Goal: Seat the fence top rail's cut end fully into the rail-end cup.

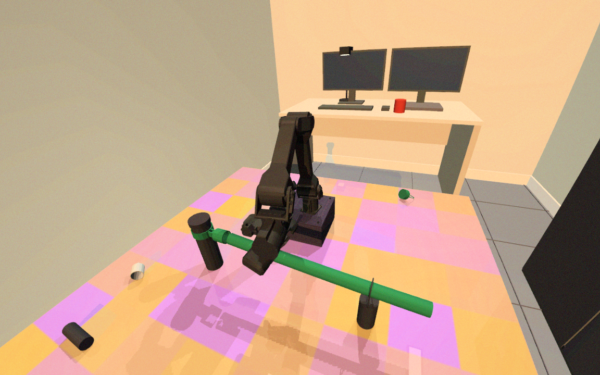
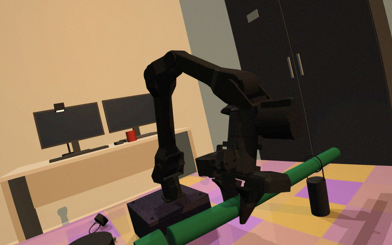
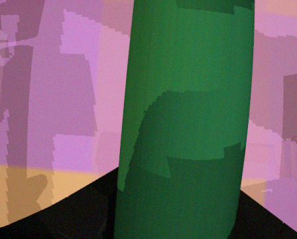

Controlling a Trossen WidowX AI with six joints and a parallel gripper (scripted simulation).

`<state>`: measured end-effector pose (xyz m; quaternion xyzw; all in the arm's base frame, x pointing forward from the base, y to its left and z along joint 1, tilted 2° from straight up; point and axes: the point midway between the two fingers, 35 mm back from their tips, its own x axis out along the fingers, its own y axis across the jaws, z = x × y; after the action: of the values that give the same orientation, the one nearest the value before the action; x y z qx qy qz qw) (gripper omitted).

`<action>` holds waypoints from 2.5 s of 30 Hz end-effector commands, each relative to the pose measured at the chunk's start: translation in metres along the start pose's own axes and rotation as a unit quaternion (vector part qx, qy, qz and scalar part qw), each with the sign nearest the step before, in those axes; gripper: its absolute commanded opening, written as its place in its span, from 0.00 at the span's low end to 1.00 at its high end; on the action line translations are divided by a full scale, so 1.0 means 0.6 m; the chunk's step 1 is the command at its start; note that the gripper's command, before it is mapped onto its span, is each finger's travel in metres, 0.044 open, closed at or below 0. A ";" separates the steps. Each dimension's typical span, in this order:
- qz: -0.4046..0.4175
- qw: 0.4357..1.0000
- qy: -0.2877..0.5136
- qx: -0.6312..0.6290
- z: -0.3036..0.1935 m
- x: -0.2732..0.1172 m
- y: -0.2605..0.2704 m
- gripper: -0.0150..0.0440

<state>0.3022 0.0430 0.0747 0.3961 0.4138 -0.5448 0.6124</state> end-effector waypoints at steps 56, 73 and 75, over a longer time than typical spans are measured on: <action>-0.003 1.000 0.007 0.001 0.016 0.012 -0.002 0.25; -0.003 1.000 0.006 0.000 0.020 0.012 0.000 0.25; -0.003 1.000 0.006 0.000 0.020 0.012 0.000 0.25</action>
<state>0.3022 0.0312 0.0706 0.3997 0.4201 -0.5443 0.6063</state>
